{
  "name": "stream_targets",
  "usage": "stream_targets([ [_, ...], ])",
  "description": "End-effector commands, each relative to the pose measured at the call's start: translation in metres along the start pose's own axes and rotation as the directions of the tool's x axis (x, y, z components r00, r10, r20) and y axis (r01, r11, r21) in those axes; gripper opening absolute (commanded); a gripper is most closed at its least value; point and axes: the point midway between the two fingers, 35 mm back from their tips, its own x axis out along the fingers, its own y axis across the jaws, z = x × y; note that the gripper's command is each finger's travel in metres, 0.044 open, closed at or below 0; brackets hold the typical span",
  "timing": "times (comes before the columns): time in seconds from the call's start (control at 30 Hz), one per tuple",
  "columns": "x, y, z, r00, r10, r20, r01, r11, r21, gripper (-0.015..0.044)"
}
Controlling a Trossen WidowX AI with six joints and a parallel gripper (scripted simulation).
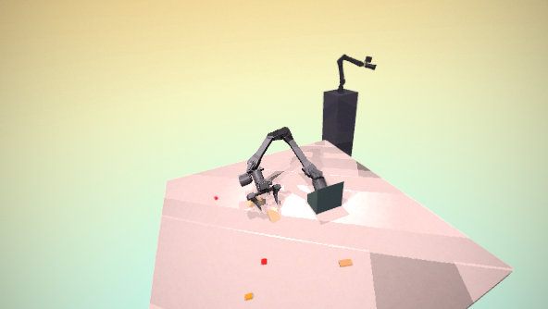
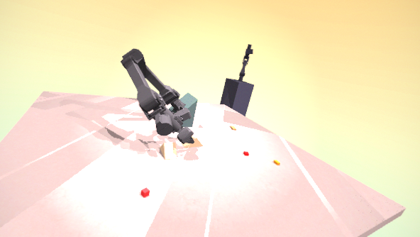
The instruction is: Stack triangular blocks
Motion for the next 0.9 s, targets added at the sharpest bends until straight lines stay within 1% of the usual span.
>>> stream_targets([
  [0.0, 0.008, 0.002, 0.0, 1.0, 0.009, 0.0, -0.009, 1.0, 0.004, 0.044],
  [0.7, 0.039, 0.005, 0.002, 1.0, 0.01, 0.0, -0.01, 1.0, 0.004, 0.044],
  [0.87, 0.039, 0.005, 0.002, 1.0, 0.01, 0.0, -0.01, 1.0, 0.004, 0.0309],
])
